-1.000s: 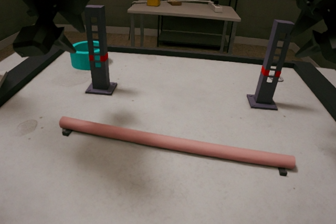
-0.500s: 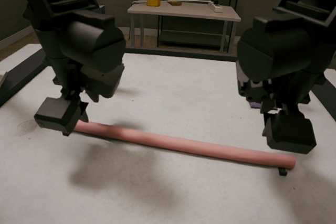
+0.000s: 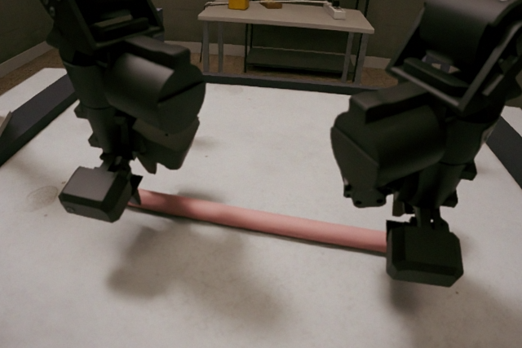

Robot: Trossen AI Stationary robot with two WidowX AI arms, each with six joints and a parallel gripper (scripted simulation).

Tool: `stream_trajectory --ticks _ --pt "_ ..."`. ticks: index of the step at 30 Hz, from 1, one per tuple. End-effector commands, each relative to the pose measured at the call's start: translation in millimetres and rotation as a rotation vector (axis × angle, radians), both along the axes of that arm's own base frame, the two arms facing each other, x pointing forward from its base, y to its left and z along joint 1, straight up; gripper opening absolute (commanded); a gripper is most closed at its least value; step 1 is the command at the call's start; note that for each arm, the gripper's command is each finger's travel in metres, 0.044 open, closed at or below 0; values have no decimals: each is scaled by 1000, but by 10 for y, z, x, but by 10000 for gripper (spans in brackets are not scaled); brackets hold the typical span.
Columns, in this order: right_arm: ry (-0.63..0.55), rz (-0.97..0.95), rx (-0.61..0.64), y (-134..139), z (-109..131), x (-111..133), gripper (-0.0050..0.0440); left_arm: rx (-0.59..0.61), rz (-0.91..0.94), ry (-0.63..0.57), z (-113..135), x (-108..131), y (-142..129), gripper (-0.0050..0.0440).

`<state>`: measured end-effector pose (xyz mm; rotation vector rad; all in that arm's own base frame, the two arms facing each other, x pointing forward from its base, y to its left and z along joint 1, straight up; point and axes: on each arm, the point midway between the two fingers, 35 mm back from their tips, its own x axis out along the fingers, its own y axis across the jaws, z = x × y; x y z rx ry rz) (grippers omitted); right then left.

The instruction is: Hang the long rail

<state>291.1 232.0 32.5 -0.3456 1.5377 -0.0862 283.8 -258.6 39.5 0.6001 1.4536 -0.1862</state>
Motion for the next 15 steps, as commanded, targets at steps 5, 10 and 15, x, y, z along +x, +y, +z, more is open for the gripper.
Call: stream_trajectory --ticks 5,10,15 --pt "-9 0 10 -25 -61 30 225 -5 2 -3 -78 34 30 225" --pt "-18 0 17 -26 -66 35 225 -6 1 -4 -117 38 37 225" --pt "-9 -1 7 -59 -185 35 225 -5 2 -3 -195 50 59 225"
